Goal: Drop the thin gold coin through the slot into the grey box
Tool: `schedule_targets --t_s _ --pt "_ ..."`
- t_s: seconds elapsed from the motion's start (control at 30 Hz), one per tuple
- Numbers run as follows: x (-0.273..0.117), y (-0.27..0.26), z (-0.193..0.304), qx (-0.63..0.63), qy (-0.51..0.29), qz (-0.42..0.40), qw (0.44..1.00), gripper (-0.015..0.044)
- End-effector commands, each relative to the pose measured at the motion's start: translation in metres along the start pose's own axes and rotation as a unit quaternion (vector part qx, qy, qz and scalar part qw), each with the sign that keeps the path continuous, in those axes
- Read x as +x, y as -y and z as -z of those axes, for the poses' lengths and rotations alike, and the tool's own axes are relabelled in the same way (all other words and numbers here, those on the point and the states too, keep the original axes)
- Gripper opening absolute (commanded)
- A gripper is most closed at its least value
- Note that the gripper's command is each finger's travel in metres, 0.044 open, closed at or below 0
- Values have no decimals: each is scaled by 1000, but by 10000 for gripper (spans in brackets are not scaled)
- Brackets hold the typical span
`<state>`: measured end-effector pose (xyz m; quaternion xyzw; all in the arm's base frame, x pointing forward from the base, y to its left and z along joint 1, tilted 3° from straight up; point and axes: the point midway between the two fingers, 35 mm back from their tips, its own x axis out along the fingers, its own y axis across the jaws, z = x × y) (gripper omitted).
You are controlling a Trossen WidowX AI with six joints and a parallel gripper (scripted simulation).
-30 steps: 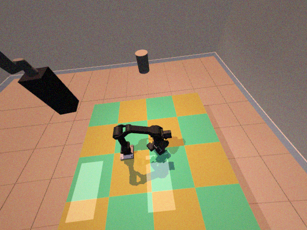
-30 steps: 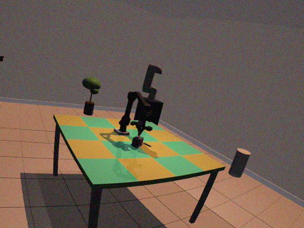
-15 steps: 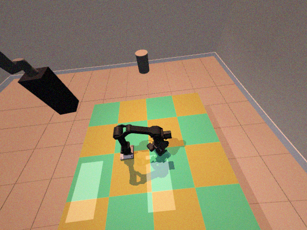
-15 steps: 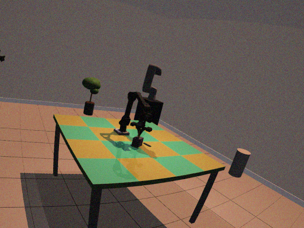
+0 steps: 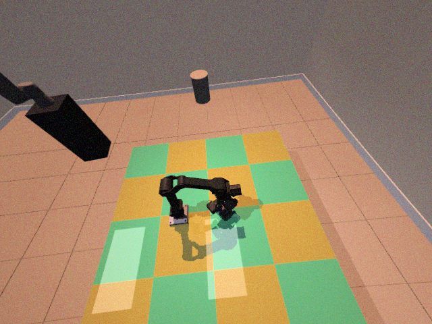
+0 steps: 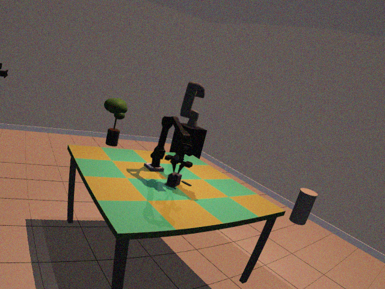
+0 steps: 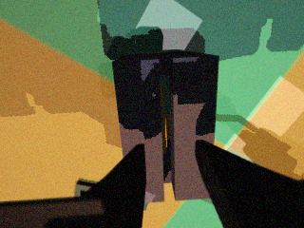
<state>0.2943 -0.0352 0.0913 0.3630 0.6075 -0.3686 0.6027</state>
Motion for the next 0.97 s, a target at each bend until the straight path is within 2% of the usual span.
schedule_targets --t_s 0.0,0.17,0.43,0.53,0.63,0.93 --pt "0 0 0 0 0 0 1000 161" --pt "0 0 0 0 0 0 1000 161" --pt "-20 0 0 0 0 0 1000 371" --pt "-46 1 1 0 0 0 1000 440" --pt "-63 3 2 0 -1 1 1000 440" --pt "-63 3 2 0 -1 1 1000 440"
